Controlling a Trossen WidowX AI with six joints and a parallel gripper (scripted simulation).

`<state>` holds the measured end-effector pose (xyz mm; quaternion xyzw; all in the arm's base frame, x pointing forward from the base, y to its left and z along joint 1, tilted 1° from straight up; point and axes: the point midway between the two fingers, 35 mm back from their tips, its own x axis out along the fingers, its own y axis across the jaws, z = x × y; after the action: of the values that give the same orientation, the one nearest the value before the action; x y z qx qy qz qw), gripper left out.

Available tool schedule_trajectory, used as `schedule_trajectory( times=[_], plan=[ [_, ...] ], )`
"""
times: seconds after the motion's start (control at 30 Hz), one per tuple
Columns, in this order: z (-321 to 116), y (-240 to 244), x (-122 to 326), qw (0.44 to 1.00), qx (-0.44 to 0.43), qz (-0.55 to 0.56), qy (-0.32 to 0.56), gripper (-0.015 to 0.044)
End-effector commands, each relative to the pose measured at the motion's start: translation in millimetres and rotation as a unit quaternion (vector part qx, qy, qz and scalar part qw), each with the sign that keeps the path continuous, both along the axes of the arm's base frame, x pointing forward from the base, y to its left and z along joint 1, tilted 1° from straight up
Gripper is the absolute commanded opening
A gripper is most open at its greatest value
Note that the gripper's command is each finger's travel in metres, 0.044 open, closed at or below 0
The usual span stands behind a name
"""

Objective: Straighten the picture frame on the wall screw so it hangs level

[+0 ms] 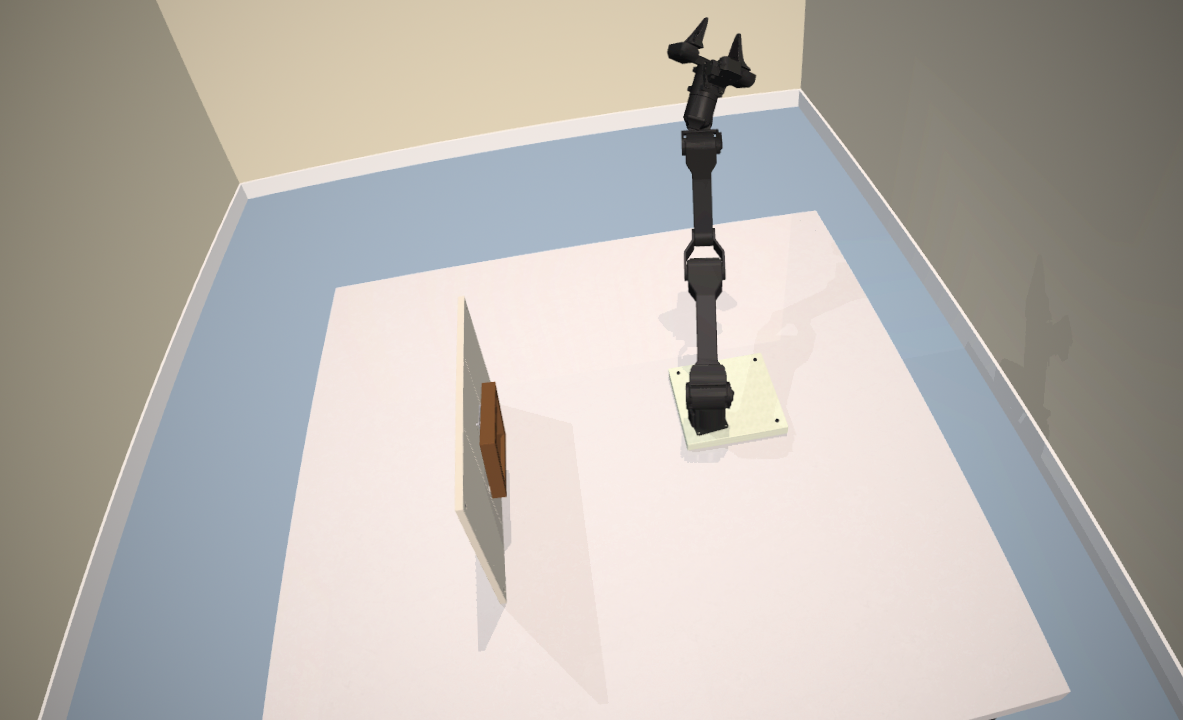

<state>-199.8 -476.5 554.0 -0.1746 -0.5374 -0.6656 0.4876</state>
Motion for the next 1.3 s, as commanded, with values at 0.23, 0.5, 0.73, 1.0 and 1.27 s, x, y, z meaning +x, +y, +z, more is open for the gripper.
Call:
schedule_trajectory(
  times=[0.23,0.5,0.73,1.0,1.27],
  plan=[
    [60,81,50,0.951,-0.180,0.249,0.013,0.0260],
    [92,196,120,0.790,-0.277,0.543,0.063,0.0260],
    [85,287,177,0.627,-0.250,0.730,0.108,0.0260],
    [44,378,237,0.451,-0.132,0.872,0.137,0.0260],
    [-26,454,292,0.309,0.049,0.941,0.126,0.0260]
  ],
)
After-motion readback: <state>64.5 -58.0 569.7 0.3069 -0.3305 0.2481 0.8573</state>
